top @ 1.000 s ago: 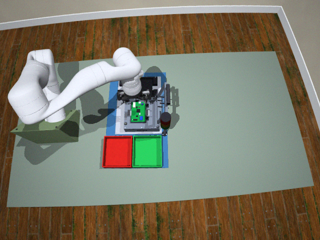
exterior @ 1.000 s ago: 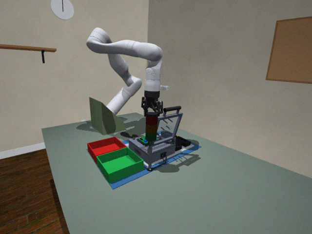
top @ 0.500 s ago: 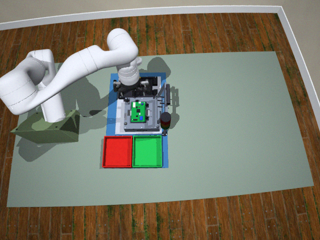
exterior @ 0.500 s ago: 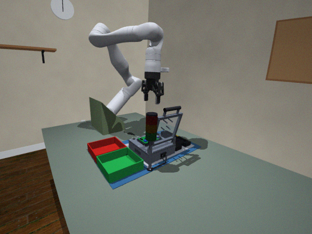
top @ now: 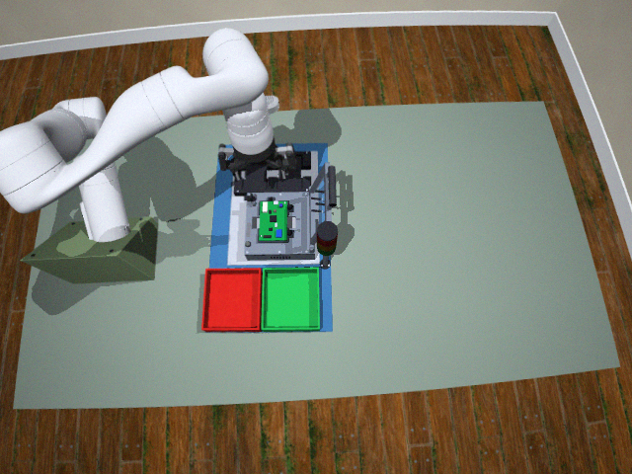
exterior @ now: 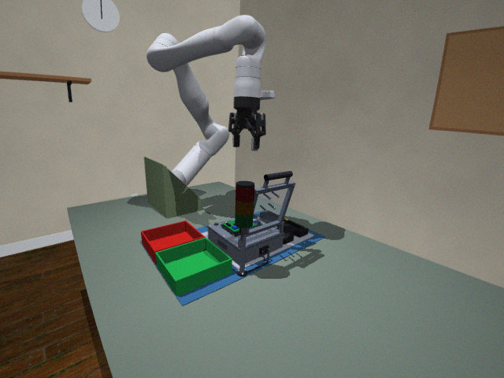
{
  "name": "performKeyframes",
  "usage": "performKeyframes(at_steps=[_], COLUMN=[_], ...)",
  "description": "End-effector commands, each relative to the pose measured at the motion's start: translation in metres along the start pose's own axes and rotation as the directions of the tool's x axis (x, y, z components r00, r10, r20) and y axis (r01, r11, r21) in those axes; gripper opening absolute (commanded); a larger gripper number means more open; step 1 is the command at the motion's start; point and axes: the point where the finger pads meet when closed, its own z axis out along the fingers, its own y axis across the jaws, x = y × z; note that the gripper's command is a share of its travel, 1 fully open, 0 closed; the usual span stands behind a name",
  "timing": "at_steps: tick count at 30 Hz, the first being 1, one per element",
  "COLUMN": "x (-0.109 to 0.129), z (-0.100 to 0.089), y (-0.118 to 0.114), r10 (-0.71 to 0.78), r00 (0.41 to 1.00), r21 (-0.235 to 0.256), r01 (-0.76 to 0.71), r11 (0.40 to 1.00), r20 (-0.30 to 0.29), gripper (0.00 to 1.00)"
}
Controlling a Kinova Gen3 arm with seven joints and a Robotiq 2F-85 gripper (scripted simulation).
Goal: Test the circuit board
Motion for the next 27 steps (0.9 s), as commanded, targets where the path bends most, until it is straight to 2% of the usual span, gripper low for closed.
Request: performKeyframes(at_steps=[1,11,12,27], x=[-0.0003,-0.0003,-0.0003,-0.0003], z=[-0.0063,-0.0095,-0.0095,-0.0095], y=[0.0014,0.0014,0.0014,0.0014], r10=[0.003,0.003,0.003,0.003], r00=[1.0,1.0,1.0,1.0], r21=[-0.006,-0.006,-0.006,-0.006], r01=[-0.003,-0.003,-0.003,-0.003], r11=[1.0,1.0,1.0,1.0], r20=[0.004,0.004,0.004,0.004], gripper=[1.0,1.0,0.5,0.5])
